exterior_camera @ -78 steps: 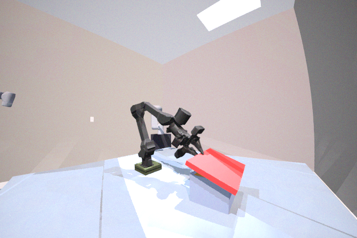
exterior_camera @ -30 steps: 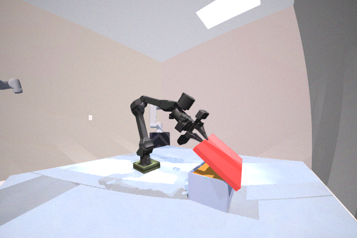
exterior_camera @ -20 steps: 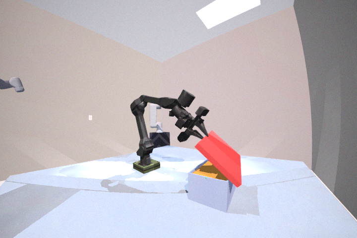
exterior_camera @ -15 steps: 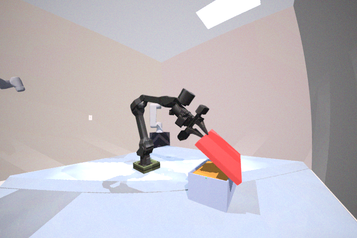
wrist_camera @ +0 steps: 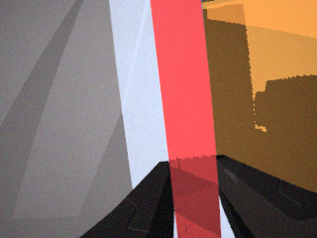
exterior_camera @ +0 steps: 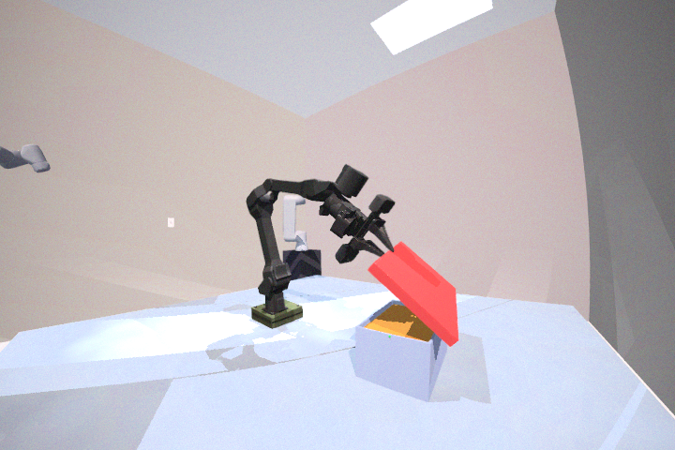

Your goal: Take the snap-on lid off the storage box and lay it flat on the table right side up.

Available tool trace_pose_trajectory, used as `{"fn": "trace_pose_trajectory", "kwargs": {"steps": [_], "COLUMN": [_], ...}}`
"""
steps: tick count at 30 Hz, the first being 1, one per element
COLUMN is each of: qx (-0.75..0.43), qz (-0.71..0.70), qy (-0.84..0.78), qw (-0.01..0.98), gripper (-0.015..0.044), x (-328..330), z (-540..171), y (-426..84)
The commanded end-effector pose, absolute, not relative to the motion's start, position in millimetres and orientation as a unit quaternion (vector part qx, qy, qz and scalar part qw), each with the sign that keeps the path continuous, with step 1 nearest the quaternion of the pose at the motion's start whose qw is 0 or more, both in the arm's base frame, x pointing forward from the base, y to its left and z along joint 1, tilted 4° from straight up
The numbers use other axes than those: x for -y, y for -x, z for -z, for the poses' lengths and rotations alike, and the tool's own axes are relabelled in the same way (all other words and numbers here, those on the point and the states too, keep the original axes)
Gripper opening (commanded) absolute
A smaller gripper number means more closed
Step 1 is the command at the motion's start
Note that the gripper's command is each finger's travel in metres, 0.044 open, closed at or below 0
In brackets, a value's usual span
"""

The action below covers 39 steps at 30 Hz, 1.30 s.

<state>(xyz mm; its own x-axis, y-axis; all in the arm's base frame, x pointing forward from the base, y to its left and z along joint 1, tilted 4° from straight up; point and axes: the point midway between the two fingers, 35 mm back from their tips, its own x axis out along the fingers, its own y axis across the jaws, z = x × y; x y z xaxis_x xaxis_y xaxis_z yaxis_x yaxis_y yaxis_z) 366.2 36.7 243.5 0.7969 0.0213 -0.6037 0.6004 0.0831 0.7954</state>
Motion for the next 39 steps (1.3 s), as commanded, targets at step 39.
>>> {"fn": "trace_pose_trajectory", "kwargs": {"steps": [39], "qx": [-0.237], "qz": [0.206], "qy": [-0.643], "qw": [0.699], "gripper": [0.0], "x": [47.4], "z": [-245.9], "y": [-364.4]}}
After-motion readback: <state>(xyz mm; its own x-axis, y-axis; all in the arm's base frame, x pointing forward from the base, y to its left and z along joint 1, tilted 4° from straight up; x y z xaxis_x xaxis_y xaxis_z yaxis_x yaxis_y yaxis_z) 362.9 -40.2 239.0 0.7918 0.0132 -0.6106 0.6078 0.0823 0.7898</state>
